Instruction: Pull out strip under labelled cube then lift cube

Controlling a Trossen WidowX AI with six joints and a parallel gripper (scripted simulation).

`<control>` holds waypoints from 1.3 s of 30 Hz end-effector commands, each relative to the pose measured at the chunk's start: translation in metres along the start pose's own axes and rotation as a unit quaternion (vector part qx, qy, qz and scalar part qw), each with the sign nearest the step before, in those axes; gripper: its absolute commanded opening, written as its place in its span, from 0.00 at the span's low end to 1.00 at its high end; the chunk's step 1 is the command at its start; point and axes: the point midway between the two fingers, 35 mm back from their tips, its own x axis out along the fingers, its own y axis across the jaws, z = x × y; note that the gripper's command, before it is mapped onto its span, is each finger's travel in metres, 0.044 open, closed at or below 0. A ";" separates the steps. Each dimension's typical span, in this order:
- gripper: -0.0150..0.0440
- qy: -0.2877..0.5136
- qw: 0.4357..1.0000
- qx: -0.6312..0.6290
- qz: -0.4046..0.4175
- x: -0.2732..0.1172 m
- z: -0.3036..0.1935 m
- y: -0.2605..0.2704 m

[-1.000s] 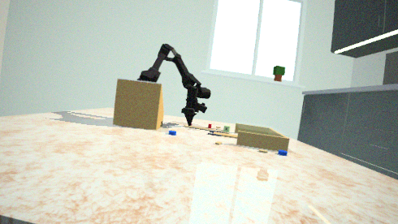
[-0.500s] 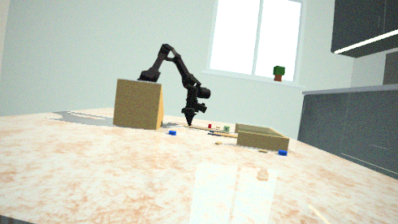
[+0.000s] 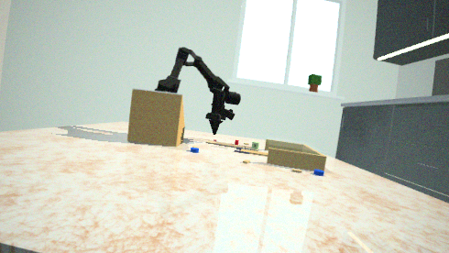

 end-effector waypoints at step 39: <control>1.00 0.000 0.997 0.077 0.001 -0.017 0.146 -0.007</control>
